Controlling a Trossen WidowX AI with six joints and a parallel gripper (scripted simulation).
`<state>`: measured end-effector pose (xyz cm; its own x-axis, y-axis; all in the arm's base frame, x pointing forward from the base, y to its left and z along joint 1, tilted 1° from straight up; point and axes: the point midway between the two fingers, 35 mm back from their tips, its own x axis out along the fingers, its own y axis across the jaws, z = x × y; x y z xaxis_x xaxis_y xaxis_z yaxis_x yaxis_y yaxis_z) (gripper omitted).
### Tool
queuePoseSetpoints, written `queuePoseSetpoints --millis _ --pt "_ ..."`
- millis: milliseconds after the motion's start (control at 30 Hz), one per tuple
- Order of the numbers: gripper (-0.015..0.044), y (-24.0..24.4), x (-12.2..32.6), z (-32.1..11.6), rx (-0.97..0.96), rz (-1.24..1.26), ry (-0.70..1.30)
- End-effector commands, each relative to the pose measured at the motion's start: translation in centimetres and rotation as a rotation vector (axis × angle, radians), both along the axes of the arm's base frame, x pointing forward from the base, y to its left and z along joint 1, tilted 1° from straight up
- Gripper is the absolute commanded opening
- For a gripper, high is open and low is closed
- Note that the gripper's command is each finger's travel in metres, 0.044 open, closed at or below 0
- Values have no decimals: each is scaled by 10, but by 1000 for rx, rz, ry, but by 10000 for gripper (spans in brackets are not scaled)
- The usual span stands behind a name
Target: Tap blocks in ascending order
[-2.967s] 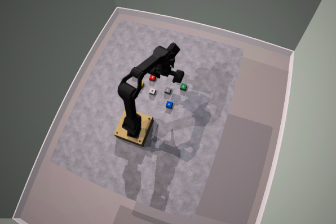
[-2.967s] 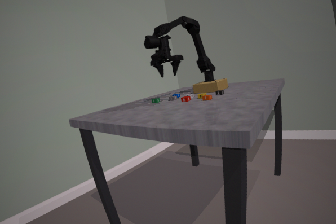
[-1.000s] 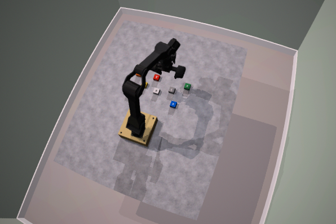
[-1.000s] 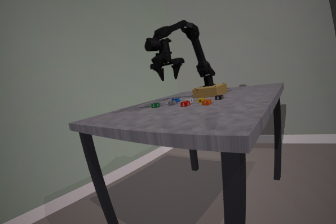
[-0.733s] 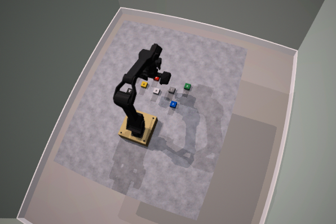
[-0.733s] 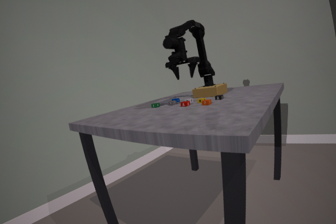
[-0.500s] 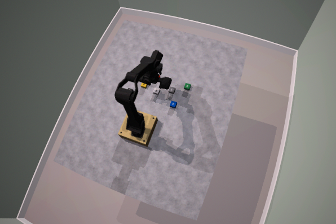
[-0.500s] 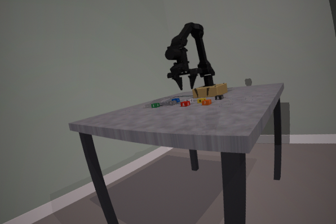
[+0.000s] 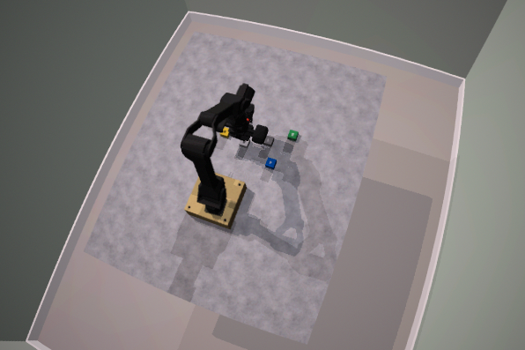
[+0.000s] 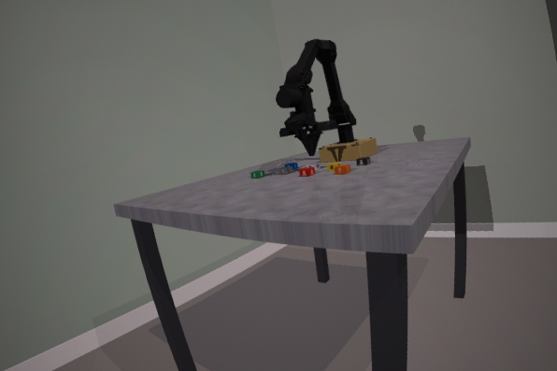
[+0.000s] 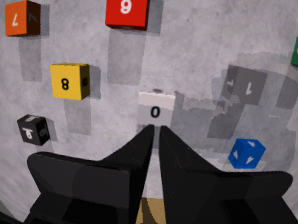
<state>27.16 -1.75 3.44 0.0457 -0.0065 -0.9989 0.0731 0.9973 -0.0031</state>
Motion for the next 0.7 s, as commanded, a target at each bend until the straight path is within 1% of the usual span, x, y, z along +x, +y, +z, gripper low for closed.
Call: queuePoseSetpoints --millis 0,667 --pt "20 -1 1 -1 -5 -3 -2" --pt "20 -1 2 -30 -5 -3 -2"
